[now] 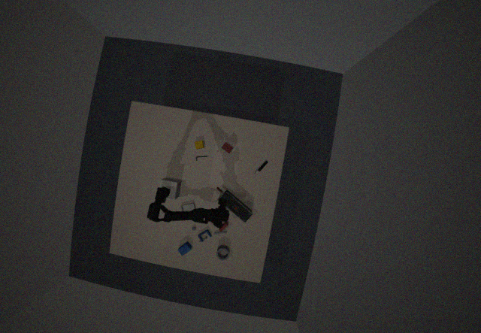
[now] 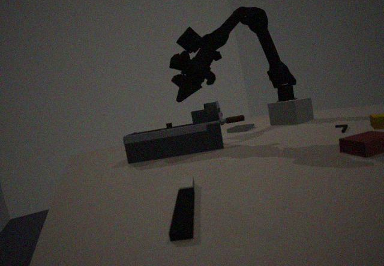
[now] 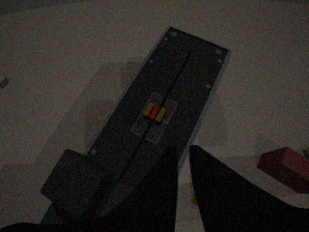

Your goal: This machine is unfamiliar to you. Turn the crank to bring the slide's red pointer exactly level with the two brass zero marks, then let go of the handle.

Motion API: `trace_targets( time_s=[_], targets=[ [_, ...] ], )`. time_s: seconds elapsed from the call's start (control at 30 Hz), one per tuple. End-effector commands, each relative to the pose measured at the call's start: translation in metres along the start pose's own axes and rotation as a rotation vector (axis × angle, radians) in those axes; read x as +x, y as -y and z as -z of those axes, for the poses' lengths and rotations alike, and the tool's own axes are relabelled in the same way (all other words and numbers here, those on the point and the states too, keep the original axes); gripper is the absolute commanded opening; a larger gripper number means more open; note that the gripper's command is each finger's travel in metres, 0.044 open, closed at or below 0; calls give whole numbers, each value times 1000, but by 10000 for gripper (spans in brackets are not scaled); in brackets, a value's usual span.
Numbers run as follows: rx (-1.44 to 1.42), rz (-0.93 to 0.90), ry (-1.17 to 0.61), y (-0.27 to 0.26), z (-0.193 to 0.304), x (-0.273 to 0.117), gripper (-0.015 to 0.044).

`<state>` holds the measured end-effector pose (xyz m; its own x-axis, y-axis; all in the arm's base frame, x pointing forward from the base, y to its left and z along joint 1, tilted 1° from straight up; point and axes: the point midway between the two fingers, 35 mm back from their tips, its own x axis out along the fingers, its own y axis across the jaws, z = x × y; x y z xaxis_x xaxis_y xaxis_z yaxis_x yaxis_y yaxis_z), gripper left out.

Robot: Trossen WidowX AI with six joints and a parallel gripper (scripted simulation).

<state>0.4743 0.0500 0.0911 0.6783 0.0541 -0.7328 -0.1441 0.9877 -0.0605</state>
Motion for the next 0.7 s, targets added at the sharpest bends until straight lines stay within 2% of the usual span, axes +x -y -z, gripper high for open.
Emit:
trace_targets(
  time_s=[0.0, 0.57, 0.67],
  targets=[
    [-4, -4, 3, 0, 0, 0, 0],
    [0, 0, 0, 0, 0, 0, 0],
    [0, 0, 0, 0, 0, 0, 79]
  ],
)
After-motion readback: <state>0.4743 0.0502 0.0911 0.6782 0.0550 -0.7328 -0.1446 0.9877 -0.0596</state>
